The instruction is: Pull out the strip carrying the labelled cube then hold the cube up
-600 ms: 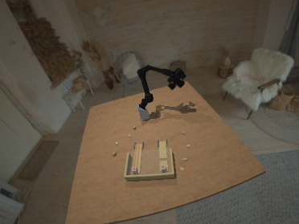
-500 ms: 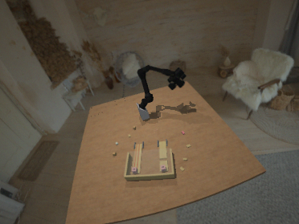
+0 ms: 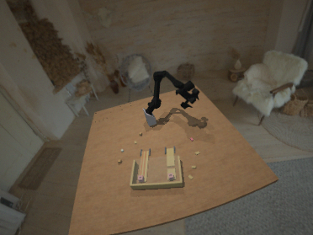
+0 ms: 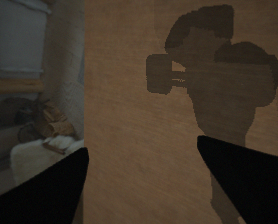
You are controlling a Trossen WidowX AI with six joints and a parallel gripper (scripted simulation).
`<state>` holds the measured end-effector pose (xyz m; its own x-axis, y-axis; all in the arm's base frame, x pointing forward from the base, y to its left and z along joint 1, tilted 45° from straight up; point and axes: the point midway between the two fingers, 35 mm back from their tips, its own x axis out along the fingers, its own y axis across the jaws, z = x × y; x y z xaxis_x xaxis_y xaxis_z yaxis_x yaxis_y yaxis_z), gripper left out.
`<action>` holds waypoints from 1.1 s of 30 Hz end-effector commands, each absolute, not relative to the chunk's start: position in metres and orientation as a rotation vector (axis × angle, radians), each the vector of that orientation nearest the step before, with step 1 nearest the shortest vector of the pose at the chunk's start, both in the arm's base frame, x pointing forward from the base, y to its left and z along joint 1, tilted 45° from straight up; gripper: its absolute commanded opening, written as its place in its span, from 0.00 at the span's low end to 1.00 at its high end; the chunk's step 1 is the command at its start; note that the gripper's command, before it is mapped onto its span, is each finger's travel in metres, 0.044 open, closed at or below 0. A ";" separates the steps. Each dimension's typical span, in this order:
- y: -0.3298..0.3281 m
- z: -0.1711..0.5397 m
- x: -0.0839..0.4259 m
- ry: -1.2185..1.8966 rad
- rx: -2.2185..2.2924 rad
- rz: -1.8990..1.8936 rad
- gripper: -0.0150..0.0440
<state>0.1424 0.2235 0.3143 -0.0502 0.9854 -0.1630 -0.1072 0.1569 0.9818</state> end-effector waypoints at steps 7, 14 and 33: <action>0.161 0.228 0.269 0.964 0.957 0.853 0.93; 0.085 0.166 0.321 0.825 0.903 0.625 0.93; -0.083 0.041 0.318 0.680 0.761 0.168 0.93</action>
<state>0.3231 -0.0769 0.0495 0.7727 0.3970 -0.4952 0.0855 0.7080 0.7010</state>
